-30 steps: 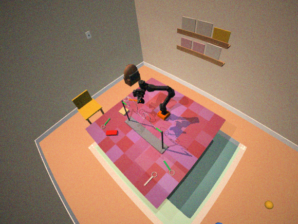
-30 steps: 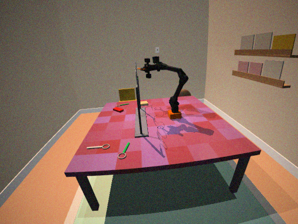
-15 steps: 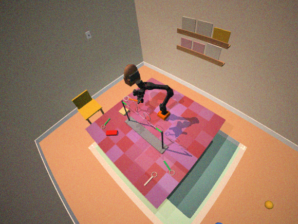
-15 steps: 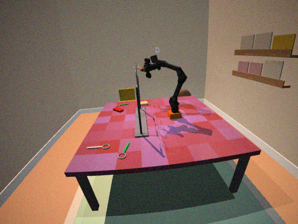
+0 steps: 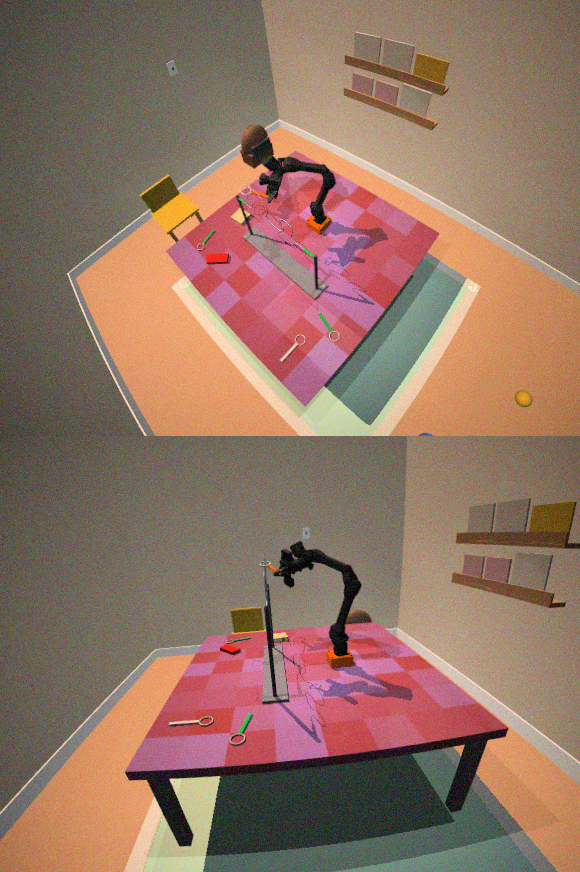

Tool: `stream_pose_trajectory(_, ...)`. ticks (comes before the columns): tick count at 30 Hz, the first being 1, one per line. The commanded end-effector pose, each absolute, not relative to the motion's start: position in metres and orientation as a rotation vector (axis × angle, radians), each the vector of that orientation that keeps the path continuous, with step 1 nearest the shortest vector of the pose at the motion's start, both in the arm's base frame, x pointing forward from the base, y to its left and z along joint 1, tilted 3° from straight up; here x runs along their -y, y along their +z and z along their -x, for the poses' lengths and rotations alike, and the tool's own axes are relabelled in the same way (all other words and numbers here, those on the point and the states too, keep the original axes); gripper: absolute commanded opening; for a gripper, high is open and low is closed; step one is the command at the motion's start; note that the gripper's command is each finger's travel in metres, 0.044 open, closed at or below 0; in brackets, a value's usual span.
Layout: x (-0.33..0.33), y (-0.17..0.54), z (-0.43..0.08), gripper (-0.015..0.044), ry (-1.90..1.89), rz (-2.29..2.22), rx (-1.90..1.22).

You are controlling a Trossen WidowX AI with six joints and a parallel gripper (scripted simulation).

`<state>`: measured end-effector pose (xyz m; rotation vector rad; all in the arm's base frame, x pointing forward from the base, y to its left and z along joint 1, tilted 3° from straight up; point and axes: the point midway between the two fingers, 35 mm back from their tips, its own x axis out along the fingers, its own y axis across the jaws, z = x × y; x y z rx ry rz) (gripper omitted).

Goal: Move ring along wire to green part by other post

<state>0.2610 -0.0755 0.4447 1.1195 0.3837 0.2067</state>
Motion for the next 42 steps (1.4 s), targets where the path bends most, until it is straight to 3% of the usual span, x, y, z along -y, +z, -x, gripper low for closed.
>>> stream_pose_trajectory(1,0.077,0.443,-0.262,-0.015,0.19,-1.076,-0.392)
stream_pose_trajectory(42,0.086,0.433,-0.262,-0.015,0.001,-0.573,-0.451)
